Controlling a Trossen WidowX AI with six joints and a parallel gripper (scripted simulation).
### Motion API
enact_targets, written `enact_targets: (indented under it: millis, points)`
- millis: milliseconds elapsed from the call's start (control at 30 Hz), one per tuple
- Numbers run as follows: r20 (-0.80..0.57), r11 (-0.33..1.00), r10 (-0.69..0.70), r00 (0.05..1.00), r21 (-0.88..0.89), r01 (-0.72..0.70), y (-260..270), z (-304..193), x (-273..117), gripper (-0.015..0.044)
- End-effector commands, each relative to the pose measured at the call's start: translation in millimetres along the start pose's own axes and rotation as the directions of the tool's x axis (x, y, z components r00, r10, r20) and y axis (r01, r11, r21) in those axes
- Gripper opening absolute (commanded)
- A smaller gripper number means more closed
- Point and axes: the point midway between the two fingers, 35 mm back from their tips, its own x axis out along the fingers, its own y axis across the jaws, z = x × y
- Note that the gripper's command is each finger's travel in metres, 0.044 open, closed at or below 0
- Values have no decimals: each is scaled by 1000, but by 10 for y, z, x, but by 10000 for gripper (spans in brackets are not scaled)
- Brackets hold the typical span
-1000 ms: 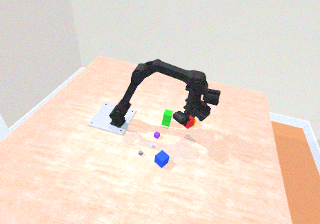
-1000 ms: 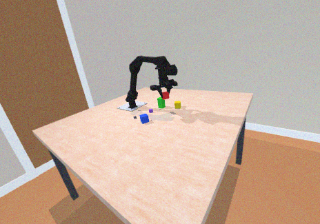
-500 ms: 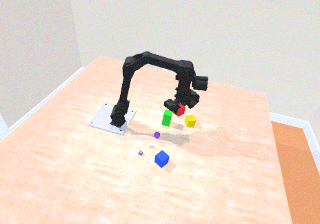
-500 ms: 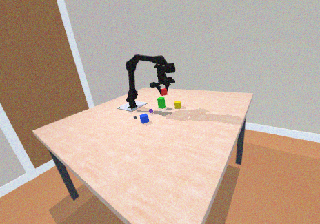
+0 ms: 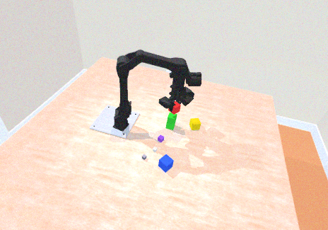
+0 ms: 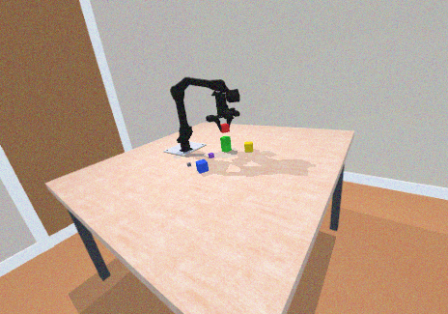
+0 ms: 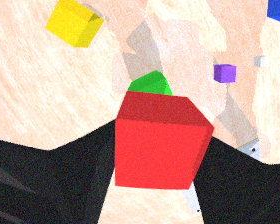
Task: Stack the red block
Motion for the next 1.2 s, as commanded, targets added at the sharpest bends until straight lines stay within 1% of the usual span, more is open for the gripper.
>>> enact_targets:
  millis: [0, 367, 1167]
  points:
    - [-2, 1000, -2, 1000, 6, 2, -19, -28, 40, 0]
    - [-2, 1000, -2, 1000, 6, 2, -20, -28, 329, 0]
    - [-2, 1000, -2, 1000, 6, 2, -20, -28, 342, 0]
